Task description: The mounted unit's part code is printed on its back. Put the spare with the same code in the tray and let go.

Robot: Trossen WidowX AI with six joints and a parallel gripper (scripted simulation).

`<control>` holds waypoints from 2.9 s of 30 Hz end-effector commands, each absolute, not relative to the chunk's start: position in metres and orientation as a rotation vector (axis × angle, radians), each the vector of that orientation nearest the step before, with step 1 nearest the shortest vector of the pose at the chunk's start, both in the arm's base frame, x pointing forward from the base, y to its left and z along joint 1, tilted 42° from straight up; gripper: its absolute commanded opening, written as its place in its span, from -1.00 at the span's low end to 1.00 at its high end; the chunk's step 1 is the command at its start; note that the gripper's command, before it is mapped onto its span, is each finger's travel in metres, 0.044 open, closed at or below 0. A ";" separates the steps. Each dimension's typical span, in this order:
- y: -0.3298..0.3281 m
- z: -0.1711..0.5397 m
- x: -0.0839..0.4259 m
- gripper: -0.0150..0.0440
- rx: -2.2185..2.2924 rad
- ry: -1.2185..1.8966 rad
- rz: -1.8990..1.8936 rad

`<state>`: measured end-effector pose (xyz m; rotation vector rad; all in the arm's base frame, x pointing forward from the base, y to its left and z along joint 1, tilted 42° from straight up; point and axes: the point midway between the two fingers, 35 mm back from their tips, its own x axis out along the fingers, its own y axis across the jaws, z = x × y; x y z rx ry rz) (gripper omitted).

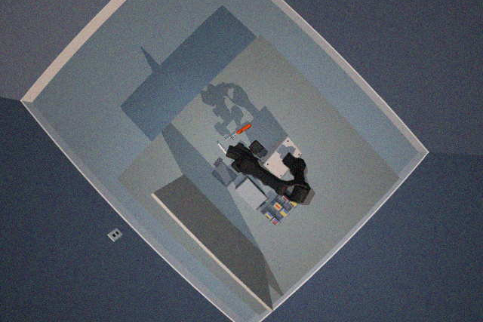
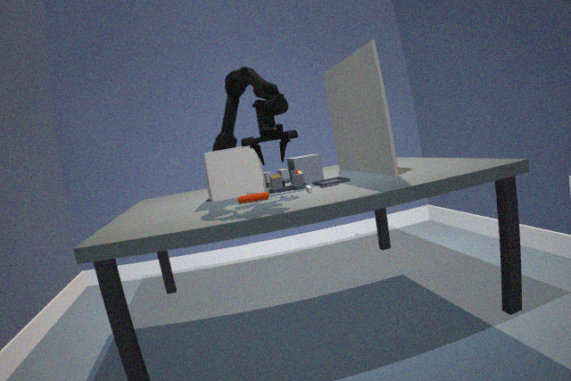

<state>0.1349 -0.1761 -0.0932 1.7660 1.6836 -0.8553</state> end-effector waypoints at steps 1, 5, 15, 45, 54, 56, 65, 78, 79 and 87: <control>-0.174 -0.095 0.135 0.53 1.774 1.682 -0.856; -0.172 -0.098 0.136 0.53 1.774 1.682 -0.856; -0.162 -0.111 0.137 0.53 1.774 1.681 -0.856; -0.129 -0.148 0.137 0.53 1.775 1.682 -0.854; -0.121 -0.155 0.137 0.53 1.776 1.682 -0.853; -0.121 -0.155 0.137 0.53 1.776 1.682 -0.853; -0.122 -0.155 0.137 0.35 1.769 1.683 -0.853; -0.122 -0.155 0.137 -0.28 1.769 1.683 -0.853; -0.122 -0.155 0.137 -0.37 1.769 1.683 -0.853; -0.122 -0.155 0.137 -0.49 1.769 1.683 -0.853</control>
